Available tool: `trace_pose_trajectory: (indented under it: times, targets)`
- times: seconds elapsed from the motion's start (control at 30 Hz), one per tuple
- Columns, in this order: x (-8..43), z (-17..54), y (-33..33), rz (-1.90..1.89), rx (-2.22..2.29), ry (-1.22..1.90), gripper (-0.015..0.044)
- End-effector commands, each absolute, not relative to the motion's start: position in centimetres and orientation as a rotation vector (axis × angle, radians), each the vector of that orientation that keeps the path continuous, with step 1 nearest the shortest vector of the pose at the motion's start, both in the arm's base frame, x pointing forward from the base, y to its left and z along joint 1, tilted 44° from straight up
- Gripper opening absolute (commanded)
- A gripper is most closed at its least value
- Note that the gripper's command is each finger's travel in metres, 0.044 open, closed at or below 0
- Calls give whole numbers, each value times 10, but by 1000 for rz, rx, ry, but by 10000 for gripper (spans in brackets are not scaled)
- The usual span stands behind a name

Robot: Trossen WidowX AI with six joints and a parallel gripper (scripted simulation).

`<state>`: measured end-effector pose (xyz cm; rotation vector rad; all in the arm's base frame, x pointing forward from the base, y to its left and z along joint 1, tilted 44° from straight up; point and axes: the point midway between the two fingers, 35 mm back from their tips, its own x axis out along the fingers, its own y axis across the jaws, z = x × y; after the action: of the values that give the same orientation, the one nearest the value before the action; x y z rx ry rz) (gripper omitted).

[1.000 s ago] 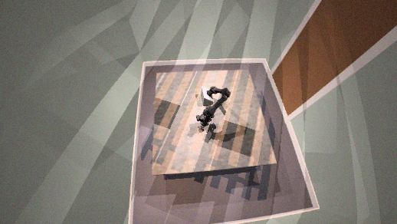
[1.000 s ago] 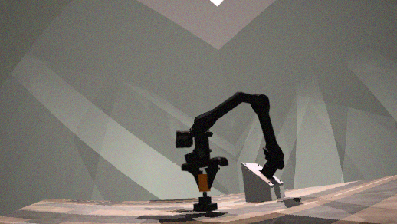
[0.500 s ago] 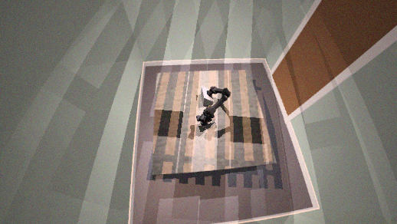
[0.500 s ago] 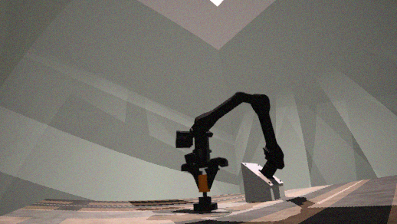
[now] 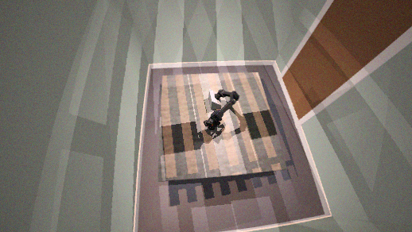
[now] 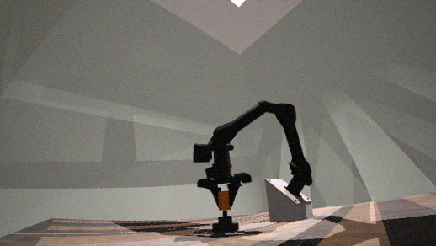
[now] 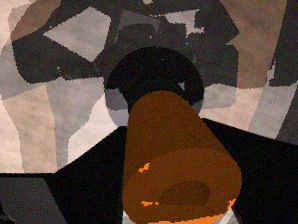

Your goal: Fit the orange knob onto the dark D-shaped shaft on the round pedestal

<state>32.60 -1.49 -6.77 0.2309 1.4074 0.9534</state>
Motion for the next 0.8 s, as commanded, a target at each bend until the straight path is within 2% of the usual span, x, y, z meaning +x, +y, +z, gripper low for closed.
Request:
trace_pose_trajectory:
  times: [0.0, 0.77]
  targets:
    - [328, -66, -18, 968, 202, 1389, 0]
    - [327, -67, -17, 968, 202, 1389, 0]
